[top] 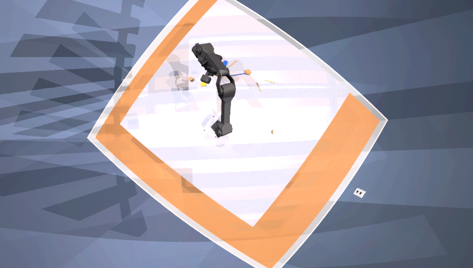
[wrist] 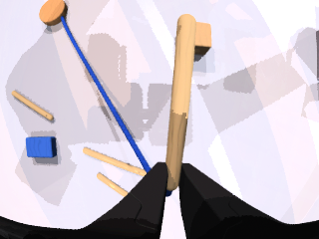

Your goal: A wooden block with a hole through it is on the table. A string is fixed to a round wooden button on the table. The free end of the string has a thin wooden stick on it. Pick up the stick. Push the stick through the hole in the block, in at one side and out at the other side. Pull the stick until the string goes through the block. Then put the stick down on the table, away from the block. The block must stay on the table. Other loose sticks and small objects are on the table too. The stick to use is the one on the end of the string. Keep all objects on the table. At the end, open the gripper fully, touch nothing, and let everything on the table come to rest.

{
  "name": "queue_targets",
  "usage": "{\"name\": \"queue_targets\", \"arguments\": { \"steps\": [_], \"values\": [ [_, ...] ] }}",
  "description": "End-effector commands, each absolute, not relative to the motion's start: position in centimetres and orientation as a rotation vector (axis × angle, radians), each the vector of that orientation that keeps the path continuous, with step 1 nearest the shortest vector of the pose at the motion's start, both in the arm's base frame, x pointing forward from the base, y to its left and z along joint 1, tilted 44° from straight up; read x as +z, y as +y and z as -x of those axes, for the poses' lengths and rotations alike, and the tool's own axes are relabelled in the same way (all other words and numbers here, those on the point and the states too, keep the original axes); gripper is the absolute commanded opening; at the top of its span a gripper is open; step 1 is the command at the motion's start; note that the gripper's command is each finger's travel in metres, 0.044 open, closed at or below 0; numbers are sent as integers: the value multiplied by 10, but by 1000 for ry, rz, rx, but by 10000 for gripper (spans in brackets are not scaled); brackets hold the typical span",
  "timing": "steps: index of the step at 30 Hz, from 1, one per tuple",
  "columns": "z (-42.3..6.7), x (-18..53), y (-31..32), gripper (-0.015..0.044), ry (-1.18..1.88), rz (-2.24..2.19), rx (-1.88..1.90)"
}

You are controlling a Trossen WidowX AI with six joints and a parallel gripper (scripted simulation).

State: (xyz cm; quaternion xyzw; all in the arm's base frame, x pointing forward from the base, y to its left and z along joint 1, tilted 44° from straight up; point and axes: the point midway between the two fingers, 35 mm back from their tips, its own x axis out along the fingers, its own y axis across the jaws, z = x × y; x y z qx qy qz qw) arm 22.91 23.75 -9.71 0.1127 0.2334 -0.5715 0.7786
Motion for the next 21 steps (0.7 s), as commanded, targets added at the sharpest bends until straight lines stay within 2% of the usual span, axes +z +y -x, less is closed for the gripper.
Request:
{"name": "queue_targets", "arguments": {
  "steps": [1, 21],
  "values": [
    [-230, -99, 236, 0, 512, -254, -1240],
    [-239, -115, 218, 0, 602, -301, -1243]
  ]
}}
